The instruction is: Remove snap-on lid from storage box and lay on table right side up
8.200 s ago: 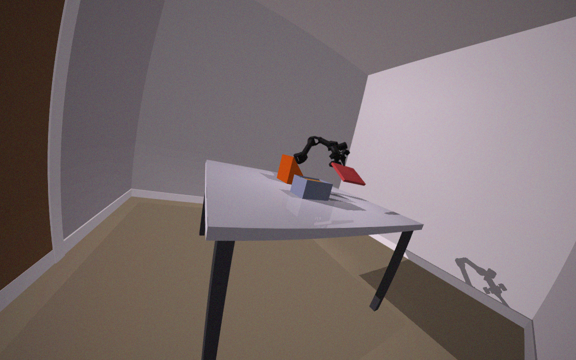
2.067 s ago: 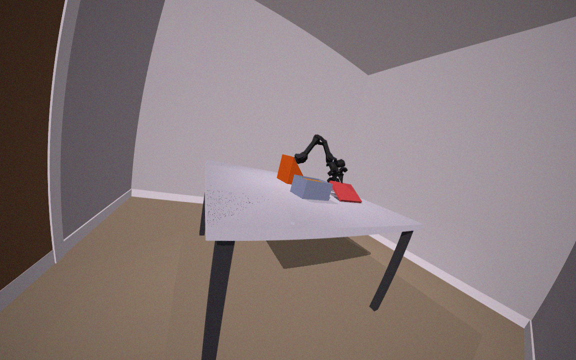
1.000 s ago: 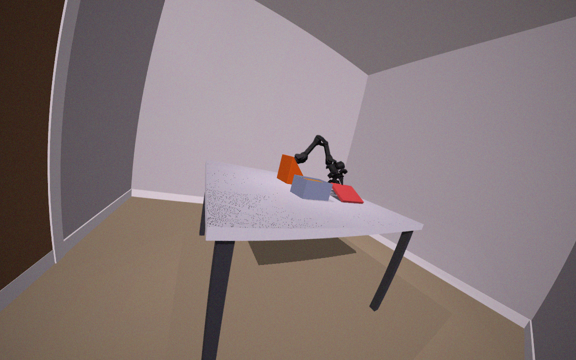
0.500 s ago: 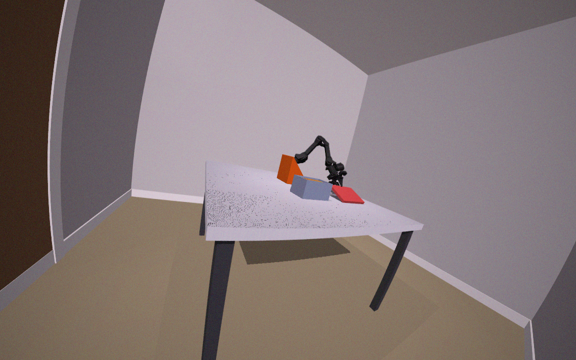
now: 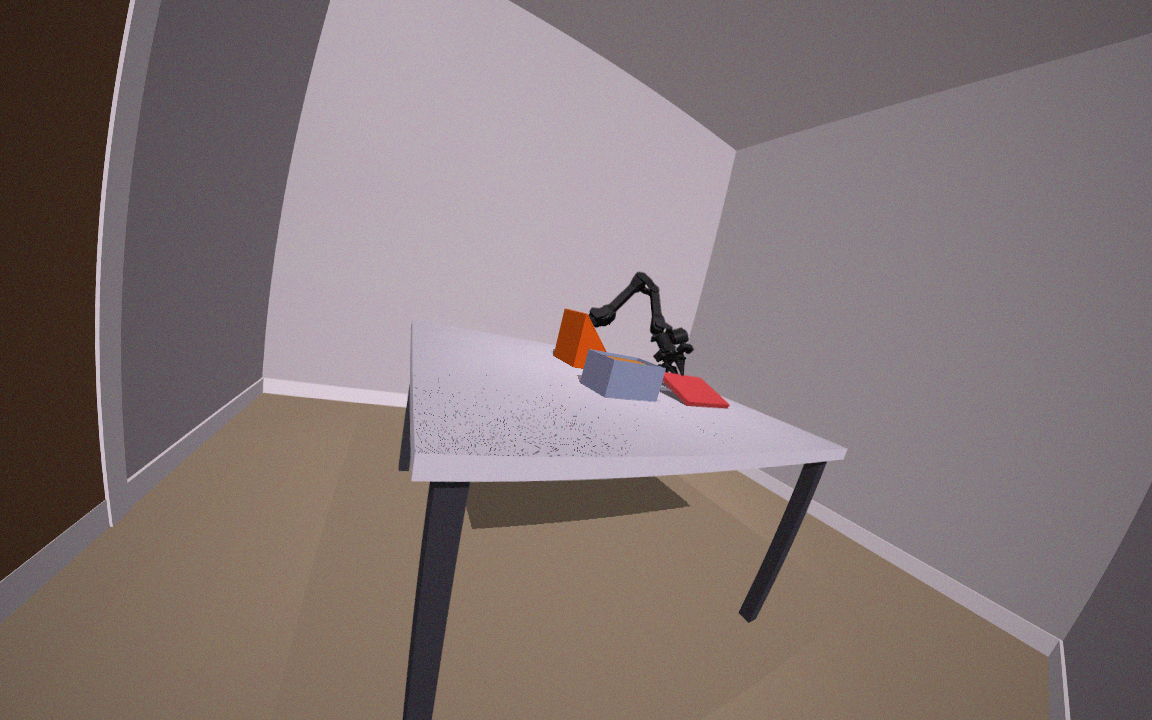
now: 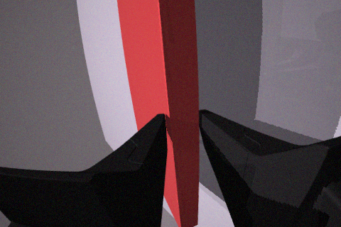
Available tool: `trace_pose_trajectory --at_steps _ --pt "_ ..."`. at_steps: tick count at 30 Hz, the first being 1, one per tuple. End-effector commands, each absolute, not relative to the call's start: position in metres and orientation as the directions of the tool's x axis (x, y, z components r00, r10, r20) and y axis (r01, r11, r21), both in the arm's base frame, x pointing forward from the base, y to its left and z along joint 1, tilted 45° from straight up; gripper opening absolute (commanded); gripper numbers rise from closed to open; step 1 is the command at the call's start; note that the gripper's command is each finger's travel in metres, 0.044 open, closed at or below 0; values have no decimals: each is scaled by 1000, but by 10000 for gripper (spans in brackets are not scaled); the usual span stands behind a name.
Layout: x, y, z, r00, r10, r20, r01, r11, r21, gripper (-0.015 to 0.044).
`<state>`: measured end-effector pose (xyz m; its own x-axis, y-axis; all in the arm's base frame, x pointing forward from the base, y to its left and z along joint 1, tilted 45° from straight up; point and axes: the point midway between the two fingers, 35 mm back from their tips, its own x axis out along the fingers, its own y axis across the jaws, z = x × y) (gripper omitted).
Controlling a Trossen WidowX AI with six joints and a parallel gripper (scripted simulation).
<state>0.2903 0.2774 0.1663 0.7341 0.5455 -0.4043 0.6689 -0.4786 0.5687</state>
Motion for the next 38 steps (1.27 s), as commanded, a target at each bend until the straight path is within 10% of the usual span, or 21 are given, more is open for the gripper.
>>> trace_pose_trajectory --at_steps 1,13,38 --pt "290 278 168 727 551 -411 677 -473 564 157" --pt "279 276 166 726 551 -411 678 -473 563 433" --pt "229 270 163 725 551 -413 679 -473 561 440"
